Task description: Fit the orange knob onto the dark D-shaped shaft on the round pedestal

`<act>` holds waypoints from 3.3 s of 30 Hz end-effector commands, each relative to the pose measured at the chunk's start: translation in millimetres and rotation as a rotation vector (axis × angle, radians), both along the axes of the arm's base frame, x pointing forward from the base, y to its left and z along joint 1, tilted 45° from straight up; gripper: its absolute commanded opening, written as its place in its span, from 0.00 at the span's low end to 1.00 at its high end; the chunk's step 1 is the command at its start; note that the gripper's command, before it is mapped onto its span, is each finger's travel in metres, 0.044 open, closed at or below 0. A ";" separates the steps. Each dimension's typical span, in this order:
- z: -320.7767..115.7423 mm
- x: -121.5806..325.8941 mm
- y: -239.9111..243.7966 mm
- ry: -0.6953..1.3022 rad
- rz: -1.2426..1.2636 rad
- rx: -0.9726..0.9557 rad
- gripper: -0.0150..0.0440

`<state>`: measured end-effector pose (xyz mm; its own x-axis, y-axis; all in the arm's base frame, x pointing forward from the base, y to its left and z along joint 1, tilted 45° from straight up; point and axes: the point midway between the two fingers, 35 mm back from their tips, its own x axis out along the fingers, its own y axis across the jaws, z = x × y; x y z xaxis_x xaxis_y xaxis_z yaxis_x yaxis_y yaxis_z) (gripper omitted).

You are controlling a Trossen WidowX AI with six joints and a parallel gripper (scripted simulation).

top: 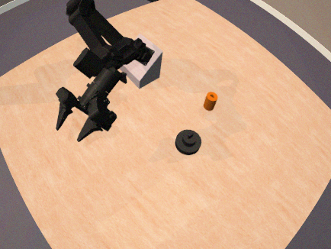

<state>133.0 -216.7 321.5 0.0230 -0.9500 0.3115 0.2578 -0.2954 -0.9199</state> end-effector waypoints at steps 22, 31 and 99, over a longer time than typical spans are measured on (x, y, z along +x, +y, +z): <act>-180.0 231.4 104.0 0.017 0.571 0.829 1.00; -270.1 233.7 200.3 0.139 0.462 1.154 1.00; -411.9 141.6 222.7 0.149 -0.076 1.115 1.00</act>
